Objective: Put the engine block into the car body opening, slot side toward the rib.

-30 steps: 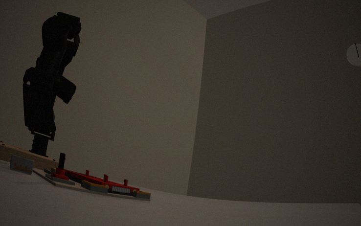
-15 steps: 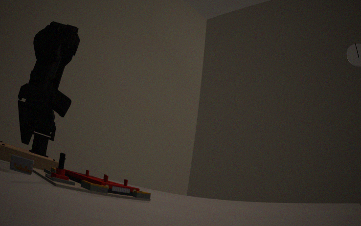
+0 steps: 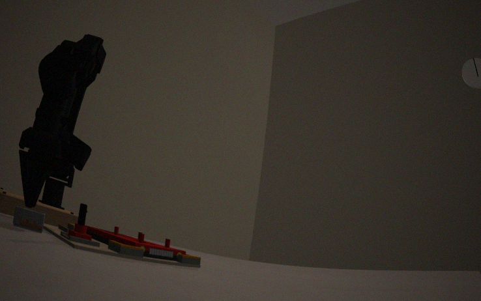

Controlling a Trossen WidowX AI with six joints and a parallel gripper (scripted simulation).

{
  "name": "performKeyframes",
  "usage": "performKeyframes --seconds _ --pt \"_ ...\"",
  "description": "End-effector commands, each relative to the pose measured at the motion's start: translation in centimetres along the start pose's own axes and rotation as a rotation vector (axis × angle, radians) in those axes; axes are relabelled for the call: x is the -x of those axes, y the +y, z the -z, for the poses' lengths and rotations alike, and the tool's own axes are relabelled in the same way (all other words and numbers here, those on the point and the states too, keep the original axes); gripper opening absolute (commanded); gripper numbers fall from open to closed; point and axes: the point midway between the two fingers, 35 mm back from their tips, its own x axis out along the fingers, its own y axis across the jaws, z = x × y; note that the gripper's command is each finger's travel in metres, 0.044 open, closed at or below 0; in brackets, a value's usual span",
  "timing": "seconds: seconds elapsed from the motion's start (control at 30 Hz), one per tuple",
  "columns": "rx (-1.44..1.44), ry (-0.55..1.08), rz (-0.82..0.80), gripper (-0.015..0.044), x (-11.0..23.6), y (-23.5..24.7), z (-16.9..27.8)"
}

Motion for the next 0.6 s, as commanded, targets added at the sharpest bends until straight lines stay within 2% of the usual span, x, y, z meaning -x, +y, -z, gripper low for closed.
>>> performKeyframes --seconds 0.0,0.23,0.57 --pt "0.005 -0.006 -0.004 0.0440 -0.69 0.17 -0.11" --pt "0.005 -0.006 -0.004 0.0440 -1.56 0.23 -0.11" --pt "0.005 -0.006 -0.004 0.0177 -1.56 0.23 -0.11"
